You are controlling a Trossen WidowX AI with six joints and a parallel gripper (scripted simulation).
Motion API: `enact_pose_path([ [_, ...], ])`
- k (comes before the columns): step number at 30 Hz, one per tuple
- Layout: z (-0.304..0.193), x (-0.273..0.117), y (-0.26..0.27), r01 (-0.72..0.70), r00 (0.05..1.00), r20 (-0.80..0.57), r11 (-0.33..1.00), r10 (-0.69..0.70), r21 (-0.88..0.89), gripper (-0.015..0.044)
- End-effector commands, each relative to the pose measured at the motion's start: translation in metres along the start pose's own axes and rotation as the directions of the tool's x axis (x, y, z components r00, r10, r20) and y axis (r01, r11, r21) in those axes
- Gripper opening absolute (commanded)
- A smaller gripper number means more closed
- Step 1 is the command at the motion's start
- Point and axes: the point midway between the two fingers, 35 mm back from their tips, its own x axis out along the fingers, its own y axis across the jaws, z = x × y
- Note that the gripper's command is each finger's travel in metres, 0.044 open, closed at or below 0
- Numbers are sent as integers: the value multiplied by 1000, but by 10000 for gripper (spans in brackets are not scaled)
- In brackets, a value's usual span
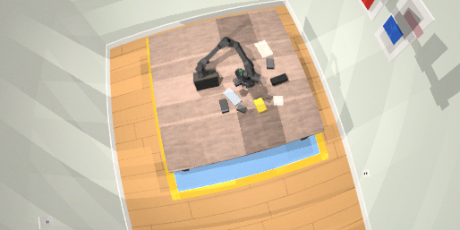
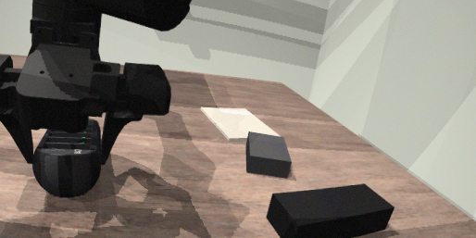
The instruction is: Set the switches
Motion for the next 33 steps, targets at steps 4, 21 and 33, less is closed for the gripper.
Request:
enact_pose_path([
  [4, -5, -6, 0, -1, 1000, 14, 1000, 1, 7, 335],
  [21, -14, -16, 0, -1, 999, 51, 1000, 1, 8, 335],
  [33, -22, -23, 0, -1, 997, 76, 1000, 1, 8, 335],
])
